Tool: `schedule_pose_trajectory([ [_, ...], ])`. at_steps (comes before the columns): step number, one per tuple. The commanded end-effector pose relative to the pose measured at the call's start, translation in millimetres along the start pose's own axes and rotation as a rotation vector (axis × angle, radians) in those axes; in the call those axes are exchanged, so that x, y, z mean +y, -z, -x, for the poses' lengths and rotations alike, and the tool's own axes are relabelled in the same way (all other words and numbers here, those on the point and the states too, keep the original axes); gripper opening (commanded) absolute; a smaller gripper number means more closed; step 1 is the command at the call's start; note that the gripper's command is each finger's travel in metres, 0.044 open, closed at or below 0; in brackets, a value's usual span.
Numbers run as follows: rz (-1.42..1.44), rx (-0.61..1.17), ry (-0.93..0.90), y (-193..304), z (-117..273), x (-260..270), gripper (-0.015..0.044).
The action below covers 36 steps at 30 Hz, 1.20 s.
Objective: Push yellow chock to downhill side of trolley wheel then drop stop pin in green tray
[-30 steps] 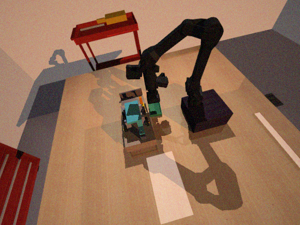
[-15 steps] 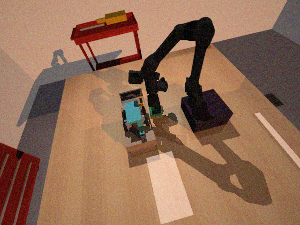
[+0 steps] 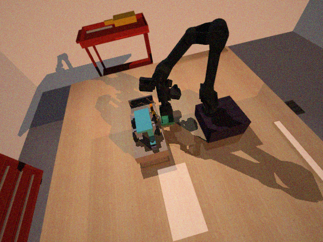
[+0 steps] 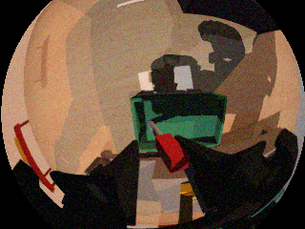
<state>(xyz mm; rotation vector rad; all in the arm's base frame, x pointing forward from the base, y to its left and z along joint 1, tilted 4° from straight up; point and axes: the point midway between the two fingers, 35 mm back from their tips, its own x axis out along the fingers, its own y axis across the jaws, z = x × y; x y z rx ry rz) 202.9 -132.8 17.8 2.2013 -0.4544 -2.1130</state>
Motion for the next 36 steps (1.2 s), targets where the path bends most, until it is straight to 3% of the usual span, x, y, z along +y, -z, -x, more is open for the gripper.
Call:
schedule_pose_trajectory([
  [1,-0.003,-0.001,-0.004,0,-1,-3,0.0190],
  [36,-0.003,-0.001,-0.002,1,-8,-30,0.0190],
])
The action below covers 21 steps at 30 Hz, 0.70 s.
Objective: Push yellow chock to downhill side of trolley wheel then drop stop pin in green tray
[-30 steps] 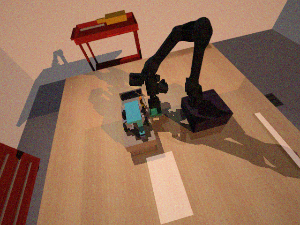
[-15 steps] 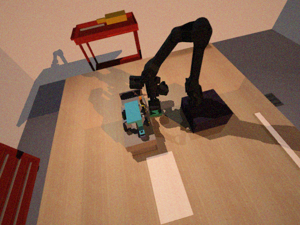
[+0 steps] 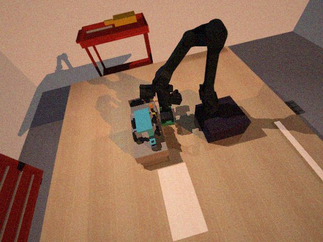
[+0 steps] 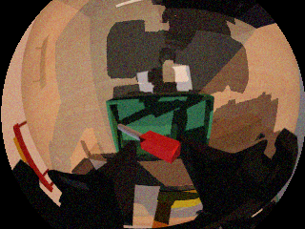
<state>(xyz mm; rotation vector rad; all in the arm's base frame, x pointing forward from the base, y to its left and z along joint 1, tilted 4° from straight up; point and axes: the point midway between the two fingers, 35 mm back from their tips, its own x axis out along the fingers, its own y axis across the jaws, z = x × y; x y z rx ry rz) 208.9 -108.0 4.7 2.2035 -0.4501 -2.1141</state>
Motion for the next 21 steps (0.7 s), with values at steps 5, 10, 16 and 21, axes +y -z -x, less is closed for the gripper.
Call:
schedule_pose_trajectory([
  [5,-0.004,-0.002,-0.005,0,-3,-5,0.0190],
  [10,-0.004,-0.002,-0.004,0,-5,-8,0.0190],
  [16,-0.004,-0.002,-0.004,0,-7,-12,0.0190],
  [21,-0.004,-0.002,-0.004,-1,-9,-15,0.0190],
])
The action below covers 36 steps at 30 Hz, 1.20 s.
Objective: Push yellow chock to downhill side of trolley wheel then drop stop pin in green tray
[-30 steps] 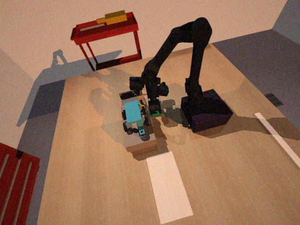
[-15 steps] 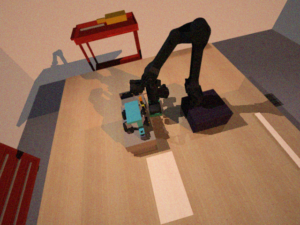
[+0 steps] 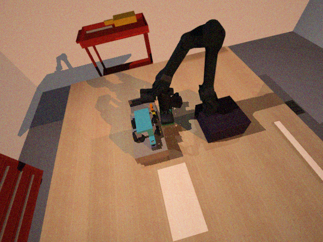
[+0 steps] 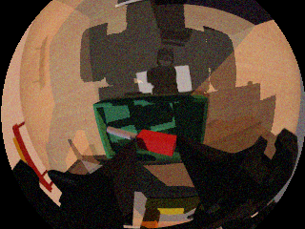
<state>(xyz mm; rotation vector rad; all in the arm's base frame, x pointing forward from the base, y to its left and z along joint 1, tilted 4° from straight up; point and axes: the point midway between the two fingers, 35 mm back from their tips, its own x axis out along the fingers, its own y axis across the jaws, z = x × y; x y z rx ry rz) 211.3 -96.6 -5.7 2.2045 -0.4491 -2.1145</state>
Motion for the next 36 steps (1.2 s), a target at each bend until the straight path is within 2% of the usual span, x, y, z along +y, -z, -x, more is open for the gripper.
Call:
schedule_pose_trajectory([
  [1,-0.004,-0.002,-0.005,-1,-2,-2,0.0190],
  [7,-0.004,-0.002,-0.005,-1,-5,-4,0.0190],
  [13,-0.001,0.001,0.000,0,-3,-3,0.0340],
  [19,-0.001,0.001,0.000,0,-2,-3,0.0340],
  [25,-0.004,-0.001,-0.004,-1,20,0,0.0340],
  [29,-0.004,-0.001,-0.004,-1,30,1,0.0440],
  [36,-0.004,-0.001,-0.004,-1,54,5,0.0440],
])
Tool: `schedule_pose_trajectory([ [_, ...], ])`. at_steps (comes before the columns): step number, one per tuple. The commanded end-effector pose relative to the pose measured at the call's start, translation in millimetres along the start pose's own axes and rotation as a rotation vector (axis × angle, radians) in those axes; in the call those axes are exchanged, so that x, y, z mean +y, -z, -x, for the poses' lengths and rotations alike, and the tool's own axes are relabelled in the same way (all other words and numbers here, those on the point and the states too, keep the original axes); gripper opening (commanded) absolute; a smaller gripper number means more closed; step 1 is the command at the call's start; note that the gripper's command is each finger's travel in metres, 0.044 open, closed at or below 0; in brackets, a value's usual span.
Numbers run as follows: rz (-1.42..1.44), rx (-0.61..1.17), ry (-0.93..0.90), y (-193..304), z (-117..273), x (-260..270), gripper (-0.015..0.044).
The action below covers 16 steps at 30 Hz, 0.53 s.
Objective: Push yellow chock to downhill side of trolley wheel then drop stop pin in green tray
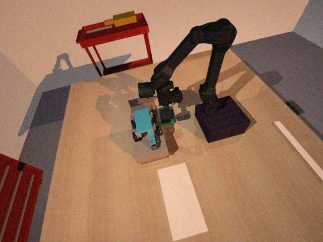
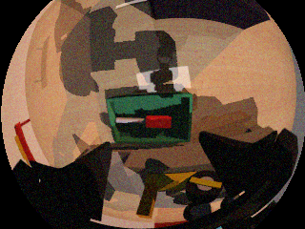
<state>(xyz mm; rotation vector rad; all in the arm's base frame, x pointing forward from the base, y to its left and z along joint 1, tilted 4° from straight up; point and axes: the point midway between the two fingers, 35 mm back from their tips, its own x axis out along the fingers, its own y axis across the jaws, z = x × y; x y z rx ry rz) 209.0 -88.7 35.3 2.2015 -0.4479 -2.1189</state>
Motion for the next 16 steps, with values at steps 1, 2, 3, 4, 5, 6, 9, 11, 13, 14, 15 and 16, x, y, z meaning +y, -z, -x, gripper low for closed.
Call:
schedule_pose_trajectory([
  [1,-0.004,0.002,-0.005,0,15,3,0.0440],
  [2,-0.004,0.002,-0.005,0,19,4,0.0440],
  [3,-0.004,0.002,-0.005,0,22,4,0.0440],
  [4,-0.004,0.002,-0.005,0,25,5,0.0440],
  [5,-0.004,0.002,-0.005,0,28,5,0.0440],
  [6,-0.004,0.002,-0.005,0,31,6,0.0440],
  [9,-0.004,0.002,-0.005,0,40,8,0.0440],
  [11,-0.004,0.002,-0.005,0,43,8,0.0440],
  [13,-0.004,0.002,-0.005,0,43,8,0.0440],
  [14,-0.004,0.002,-0.005,0,43,8,0.0440],
  [15,-0.001,0.006,-0.001,1,40,7,0.0440],
  [16,-0.001,0.006,-0.001,1,40,7,0.0440],
])
